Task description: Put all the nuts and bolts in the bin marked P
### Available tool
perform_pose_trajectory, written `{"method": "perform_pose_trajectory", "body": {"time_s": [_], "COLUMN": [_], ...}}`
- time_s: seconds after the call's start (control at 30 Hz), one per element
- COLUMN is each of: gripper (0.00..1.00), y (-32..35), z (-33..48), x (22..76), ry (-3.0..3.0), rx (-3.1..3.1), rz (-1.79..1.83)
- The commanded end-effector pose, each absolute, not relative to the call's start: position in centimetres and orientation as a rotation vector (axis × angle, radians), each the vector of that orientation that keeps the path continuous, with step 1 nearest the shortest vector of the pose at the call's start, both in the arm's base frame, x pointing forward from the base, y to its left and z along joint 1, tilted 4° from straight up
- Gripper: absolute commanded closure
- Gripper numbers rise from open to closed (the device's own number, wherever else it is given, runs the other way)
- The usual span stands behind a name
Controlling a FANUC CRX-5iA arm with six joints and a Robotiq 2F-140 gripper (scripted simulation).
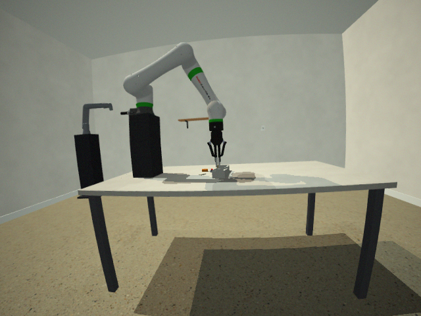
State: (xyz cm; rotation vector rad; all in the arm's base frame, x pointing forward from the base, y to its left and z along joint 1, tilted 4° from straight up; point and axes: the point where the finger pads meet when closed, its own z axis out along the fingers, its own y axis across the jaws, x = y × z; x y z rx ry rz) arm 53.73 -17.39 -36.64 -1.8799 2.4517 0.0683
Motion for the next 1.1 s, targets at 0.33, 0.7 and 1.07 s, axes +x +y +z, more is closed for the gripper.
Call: {"method": "perform_pose_trajectory", "body": {"time_s": [0.33, 0.7, 1.07], "gripper": [0.94, 0.94, 0.82], "y": [-17.3, -17.1, -17.1], "z": [-38.8, -40.0, -40.0], "x": [53.8, 53.8, 53.8], "ry": [2.452, 2.452, 2.452], "rx": [-1.88, -1.88, -1.88], "rz": [0.068, 0.068, 0.068]}}
